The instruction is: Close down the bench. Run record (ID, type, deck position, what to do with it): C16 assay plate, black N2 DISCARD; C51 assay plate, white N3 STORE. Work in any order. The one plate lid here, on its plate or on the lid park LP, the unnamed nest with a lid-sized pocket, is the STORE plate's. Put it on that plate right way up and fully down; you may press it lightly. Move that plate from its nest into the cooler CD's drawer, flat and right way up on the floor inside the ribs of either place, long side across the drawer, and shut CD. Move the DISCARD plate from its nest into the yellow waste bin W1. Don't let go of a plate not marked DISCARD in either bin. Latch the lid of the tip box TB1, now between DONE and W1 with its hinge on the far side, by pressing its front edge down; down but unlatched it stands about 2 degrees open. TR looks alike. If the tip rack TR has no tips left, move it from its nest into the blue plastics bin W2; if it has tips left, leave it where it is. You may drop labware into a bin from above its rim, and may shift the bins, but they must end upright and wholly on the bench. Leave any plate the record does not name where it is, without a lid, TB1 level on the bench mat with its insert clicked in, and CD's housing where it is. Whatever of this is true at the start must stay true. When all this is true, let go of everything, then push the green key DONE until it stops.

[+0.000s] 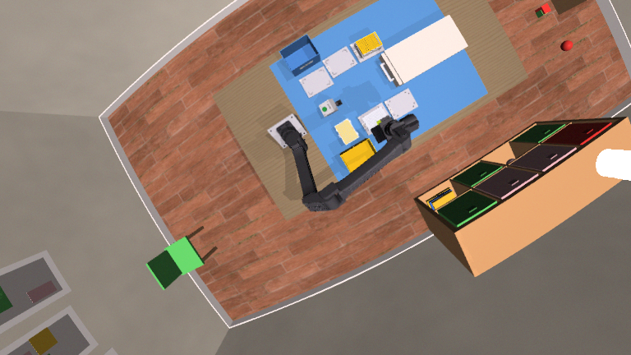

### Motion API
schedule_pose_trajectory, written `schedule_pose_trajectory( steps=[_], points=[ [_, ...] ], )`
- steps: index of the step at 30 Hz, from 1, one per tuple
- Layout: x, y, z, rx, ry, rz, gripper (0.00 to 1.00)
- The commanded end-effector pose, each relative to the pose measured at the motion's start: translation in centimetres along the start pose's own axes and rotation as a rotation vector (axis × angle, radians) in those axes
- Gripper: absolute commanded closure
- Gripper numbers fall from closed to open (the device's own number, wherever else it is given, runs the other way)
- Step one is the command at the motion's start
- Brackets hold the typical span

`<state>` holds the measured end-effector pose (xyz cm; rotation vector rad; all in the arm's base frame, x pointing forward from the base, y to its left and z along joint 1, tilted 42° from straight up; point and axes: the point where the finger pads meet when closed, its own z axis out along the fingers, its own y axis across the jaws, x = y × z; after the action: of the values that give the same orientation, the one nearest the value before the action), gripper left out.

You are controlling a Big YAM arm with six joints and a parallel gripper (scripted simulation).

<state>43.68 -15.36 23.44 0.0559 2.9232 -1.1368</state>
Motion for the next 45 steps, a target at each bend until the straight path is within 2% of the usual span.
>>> schedule_pose_trajectory(
  steps=[1, 45],
  points=[
    [0.7, -1.1, -0.5, 0.0, -0.025, 0.017, 1.0],
    [10.2, -4.2, -0.5, 0.002, -0.026, 0.009, 1.0]
  ],
)
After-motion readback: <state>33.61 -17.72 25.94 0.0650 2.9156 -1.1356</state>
